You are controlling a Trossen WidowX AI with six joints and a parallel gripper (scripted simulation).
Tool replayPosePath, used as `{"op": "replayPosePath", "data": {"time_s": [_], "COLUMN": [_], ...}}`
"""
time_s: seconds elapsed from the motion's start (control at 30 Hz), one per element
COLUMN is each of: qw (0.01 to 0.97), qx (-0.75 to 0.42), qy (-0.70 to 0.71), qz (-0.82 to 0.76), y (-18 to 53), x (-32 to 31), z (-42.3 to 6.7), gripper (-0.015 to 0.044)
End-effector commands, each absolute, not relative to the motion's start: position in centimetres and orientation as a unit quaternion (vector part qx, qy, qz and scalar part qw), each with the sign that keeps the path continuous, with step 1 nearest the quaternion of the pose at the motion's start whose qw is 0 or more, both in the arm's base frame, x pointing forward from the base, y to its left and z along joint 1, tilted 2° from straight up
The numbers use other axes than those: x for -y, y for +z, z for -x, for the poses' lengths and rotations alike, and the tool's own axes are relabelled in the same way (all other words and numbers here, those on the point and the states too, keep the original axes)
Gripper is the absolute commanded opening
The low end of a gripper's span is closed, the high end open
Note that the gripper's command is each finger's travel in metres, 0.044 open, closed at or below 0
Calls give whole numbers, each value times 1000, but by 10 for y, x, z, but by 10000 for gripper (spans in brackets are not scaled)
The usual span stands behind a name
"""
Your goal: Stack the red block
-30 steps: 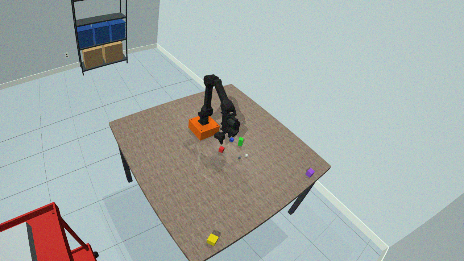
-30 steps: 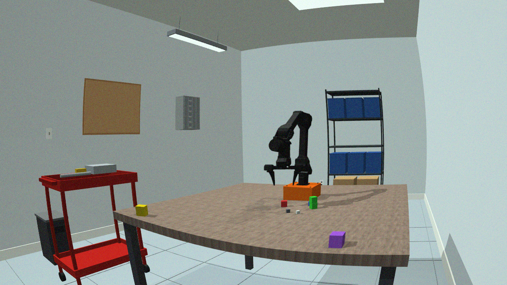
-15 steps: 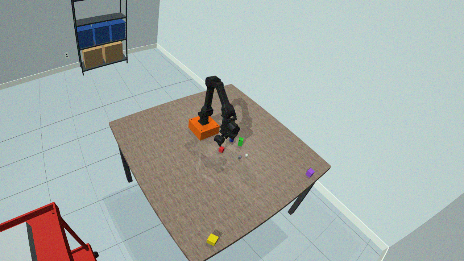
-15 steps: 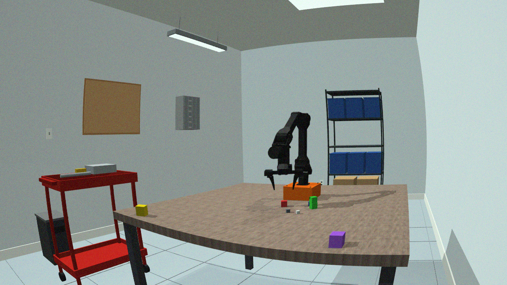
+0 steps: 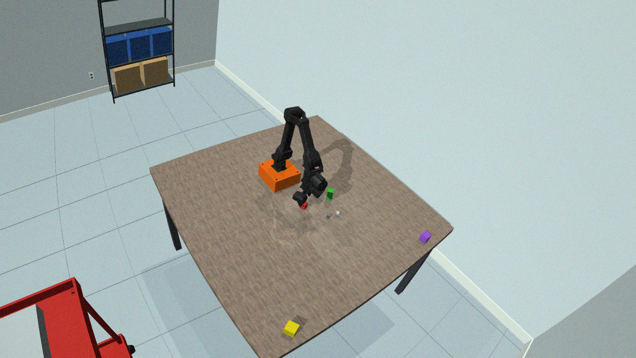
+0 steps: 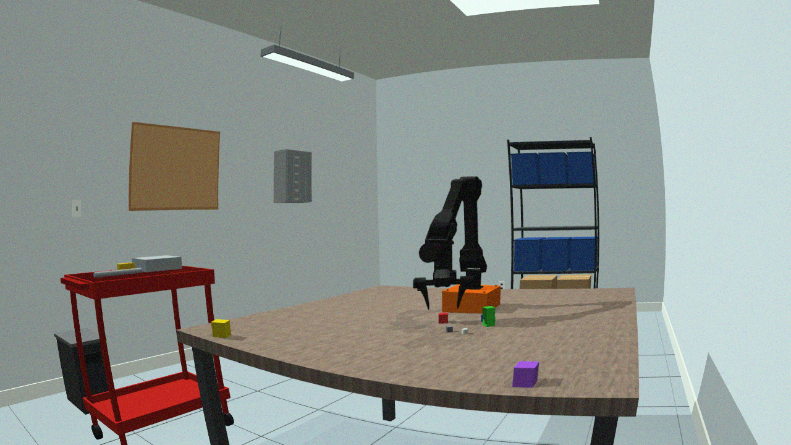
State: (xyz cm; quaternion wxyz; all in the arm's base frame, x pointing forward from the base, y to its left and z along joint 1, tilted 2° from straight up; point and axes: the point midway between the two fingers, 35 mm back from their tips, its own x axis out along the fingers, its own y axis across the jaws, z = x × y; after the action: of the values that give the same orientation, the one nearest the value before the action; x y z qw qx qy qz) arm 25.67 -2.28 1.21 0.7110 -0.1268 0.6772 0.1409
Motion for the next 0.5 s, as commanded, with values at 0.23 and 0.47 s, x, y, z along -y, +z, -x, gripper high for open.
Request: {"op": "replayPosePath", "data": {"time_s": [0.23,0.47], "qw": [708,708], "qx": [-680,-681], "qy": [139,139], "qz": [126,126], "y": [-7,-19], "x": [23,22], "z": [-257,-257], "gripper": [440,440]}}
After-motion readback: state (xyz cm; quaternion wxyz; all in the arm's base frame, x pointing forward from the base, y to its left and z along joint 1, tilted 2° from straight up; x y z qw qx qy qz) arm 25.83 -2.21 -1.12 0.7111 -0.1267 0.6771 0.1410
